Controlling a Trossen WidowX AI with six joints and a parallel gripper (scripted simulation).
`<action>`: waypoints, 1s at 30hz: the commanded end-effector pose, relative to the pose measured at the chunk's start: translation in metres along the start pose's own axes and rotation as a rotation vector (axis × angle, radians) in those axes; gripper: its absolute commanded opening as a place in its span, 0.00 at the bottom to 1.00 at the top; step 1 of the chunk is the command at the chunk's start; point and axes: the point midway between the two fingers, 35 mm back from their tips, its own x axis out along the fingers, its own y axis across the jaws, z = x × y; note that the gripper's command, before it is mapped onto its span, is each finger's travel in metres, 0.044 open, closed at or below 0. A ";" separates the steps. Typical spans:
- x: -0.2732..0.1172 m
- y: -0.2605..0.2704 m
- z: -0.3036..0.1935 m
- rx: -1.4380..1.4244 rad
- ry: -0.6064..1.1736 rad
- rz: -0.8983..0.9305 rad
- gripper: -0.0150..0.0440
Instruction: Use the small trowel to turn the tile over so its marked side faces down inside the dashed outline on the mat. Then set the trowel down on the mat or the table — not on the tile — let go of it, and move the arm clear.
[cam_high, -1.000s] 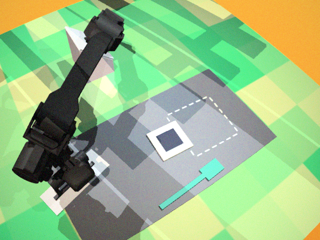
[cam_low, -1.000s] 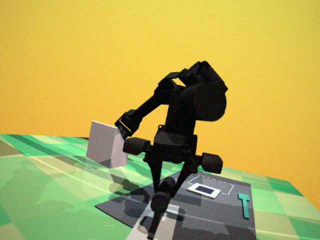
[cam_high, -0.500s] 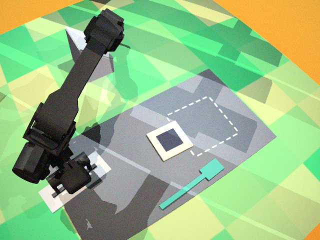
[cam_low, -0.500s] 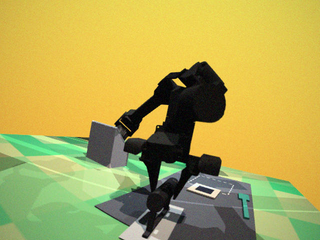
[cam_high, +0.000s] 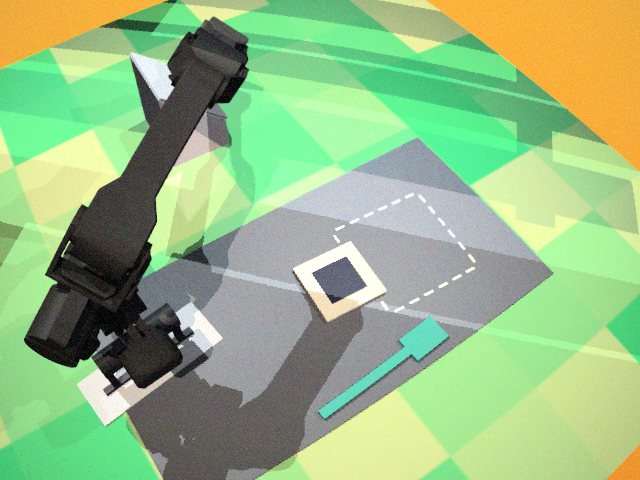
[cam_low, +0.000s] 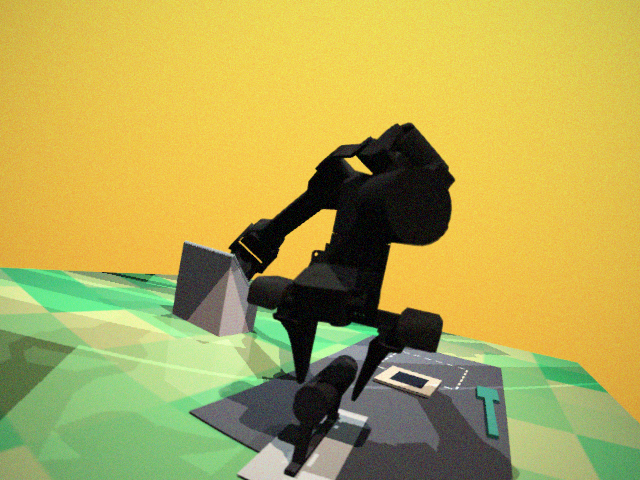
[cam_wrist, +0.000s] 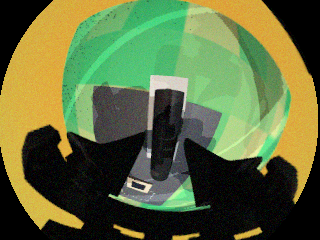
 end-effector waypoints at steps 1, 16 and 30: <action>0.001 -0.001 -0.001 0.007 0.005 -0.001 0.71; -0.046 0.001 0.001 -0.061 -0.031 0.013 0.71; -0.045 0.001 0.000 -0.524 -0.028 0.006 0.71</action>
